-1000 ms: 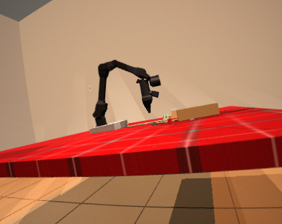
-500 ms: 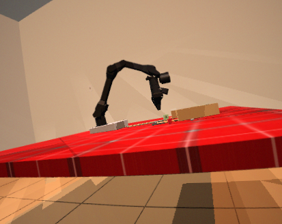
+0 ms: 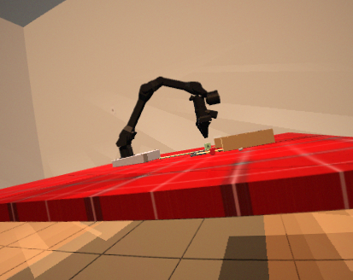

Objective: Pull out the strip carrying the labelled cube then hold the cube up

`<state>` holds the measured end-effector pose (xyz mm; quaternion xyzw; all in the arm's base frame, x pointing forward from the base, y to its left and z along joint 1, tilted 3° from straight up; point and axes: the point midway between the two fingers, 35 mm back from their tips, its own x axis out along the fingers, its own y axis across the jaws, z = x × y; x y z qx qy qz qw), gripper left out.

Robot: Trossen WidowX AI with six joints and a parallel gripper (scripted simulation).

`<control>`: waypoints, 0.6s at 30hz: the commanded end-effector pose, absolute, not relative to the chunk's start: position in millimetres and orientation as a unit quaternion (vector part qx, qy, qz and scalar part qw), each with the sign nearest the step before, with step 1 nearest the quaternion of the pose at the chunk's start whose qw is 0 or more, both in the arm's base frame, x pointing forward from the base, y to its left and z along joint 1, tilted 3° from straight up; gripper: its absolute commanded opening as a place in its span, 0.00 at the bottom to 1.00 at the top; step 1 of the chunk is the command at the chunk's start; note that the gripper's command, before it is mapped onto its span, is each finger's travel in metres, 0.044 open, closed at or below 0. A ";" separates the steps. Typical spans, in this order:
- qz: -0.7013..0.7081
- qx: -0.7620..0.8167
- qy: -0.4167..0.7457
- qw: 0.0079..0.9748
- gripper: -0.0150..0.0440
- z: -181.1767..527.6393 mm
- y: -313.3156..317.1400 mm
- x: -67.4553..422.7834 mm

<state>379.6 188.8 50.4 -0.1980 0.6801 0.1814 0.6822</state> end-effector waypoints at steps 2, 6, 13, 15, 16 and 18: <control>0.180 -0.196 0.685 0.678 0.68 38.4 189.0 379.0; 0.180 -0.196 0.685 0.678 0.68 31.8 189.1 379.2; 0.180 -0.196 0.685 0.678 0.68 20.3 189.1 379.4; 0.180 -0.196 0.685 0.678 0.68 17.1 189.1 379.3; 0.180 -0.196 0.685 0.678 0.68 15.4 189.1 379.3; 0.180 -0.196 0.685 0.678 0.68 12.2 189.0 379.2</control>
